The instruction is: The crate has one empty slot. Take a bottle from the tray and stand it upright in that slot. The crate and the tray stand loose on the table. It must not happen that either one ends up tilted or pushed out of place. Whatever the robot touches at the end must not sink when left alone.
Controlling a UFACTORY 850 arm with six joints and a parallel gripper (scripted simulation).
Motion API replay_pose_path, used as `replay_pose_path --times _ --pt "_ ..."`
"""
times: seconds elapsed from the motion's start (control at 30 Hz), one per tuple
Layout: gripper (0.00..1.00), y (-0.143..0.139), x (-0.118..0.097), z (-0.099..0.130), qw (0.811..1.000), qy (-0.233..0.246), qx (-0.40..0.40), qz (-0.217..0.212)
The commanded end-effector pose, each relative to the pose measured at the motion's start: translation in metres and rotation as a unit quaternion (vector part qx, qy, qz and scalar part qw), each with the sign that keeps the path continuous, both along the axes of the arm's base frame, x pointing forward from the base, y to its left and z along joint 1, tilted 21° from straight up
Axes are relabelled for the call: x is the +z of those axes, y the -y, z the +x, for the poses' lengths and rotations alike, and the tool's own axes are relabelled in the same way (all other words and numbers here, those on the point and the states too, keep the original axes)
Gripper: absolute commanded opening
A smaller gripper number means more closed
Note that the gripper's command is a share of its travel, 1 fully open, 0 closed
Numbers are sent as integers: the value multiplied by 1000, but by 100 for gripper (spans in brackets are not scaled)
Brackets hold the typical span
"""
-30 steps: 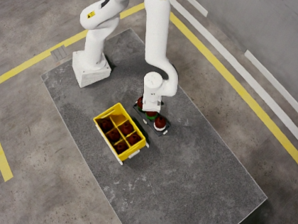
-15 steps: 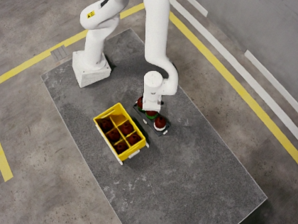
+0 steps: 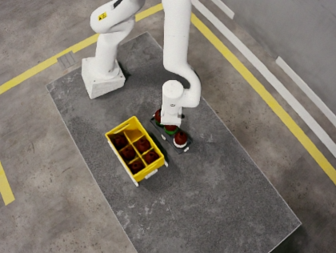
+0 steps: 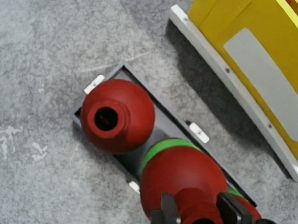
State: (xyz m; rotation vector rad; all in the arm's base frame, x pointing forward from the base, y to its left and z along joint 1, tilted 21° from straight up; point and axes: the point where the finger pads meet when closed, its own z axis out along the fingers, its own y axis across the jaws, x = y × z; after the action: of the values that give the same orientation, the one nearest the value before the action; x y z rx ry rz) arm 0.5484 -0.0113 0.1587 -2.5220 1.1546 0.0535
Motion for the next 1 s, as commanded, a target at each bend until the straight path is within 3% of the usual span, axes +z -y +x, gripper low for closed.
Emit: replay_pose_path --times 0.0,0.97 --pt "0 0 1 1 1000 1 0 0" --pt "0 6 16 -1 1000 1 0 0"
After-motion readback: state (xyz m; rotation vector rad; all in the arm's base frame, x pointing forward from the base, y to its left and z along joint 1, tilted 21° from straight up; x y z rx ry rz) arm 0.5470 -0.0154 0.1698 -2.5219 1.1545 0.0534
